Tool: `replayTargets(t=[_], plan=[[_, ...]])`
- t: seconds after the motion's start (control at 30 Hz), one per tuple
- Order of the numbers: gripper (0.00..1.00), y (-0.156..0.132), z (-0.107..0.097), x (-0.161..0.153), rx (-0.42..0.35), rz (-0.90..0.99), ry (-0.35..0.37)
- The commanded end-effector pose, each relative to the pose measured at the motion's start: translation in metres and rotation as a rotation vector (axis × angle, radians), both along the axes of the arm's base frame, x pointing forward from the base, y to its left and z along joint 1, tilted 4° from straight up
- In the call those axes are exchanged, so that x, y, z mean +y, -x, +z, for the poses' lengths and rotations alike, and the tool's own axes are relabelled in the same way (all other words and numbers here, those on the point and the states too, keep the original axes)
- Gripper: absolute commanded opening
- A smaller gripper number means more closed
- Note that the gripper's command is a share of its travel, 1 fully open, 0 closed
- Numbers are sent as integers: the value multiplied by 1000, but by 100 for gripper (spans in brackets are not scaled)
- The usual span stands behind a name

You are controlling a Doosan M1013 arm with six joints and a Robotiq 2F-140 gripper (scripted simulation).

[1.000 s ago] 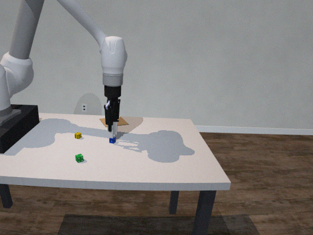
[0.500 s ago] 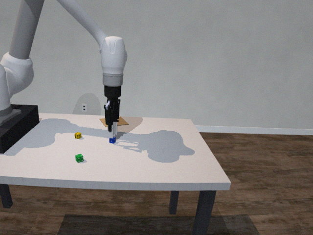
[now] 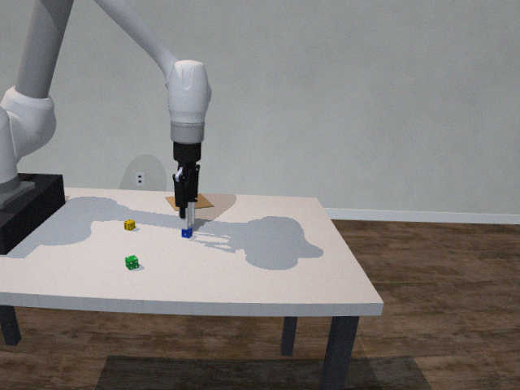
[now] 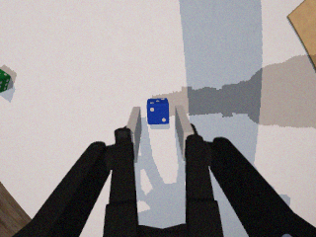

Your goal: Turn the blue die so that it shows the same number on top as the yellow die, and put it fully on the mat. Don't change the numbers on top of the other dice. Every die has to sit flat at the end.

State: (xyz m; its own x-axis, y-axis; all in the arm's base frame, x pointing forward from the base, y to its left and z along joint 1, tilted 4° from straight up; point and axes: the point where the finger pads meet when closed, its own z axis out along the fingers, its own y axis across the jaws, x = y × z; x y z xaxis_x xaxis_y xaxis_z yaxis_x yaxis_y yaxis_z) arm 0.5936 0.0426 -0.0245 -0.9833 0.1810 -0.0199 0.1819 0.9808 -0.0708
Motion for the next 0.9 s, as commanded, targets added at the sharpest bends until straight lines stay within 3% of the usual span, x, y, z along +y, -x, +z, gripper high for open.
replayTargets(t=[0.0, 0.87], plan=[[32, 0, -2, -3, 0, 1, 3], [32, 0, -32, -5, 0, 1, 3]])
